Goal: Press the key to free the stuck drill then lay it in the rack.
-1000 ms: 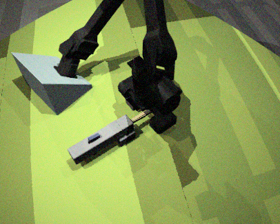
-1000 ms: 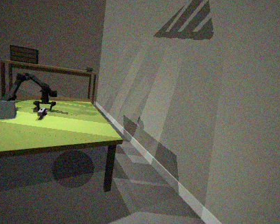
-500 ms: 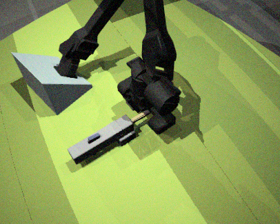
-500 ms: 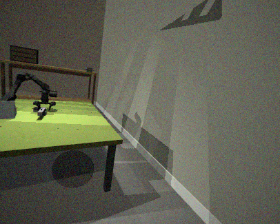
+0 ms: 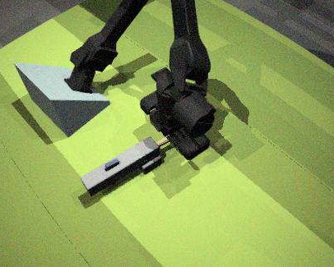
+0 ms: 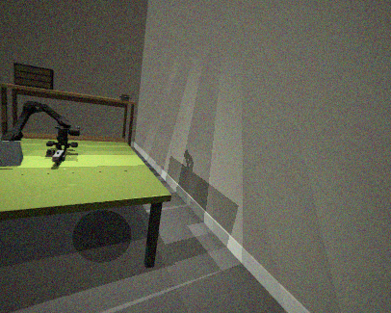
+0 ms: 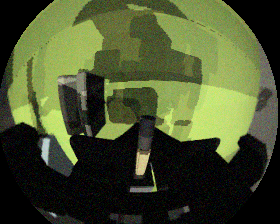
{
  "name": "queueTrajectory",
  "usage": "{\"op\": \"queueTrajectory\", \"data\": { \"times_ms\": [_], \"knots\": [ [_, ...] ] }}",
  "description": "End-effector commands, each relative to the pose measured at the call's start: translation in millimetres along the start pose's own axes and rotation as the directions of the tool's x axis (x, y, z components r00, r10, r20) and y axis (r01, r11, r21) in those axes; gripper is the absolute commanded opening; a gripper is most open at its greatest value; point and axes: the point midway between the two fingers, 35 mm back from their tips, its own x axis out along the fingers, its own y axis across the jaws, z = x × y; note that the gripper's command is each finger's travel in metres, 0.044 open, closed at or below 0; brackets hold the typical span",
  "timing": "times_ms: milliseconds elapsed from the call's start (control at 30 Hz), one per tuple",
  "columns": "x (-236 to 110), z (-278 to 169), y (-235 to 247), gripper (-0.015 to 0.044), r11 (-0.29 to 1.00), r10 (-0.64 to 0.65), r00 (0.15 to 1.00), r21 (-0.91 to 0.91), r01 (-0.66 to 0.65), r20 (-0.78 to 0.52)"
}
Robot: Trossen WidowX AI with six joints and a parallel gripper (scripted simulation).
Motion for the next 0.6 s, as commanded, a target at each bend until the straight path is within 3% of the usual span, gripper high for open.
{"op": "queueTrajectory", "data": {
  "times_ms": [0, 567],
  "knots": [
    [-0.4, 0.1, -0.7, 0.0, 1.0, -0.003, 1.0, -0.002, 0.003, 0.0],
    [-3.4, 0.5, 1.2, 0.0, 1.0, 0.003, 1.0, -0.002, -0.003, -0.006]
  ]
}}
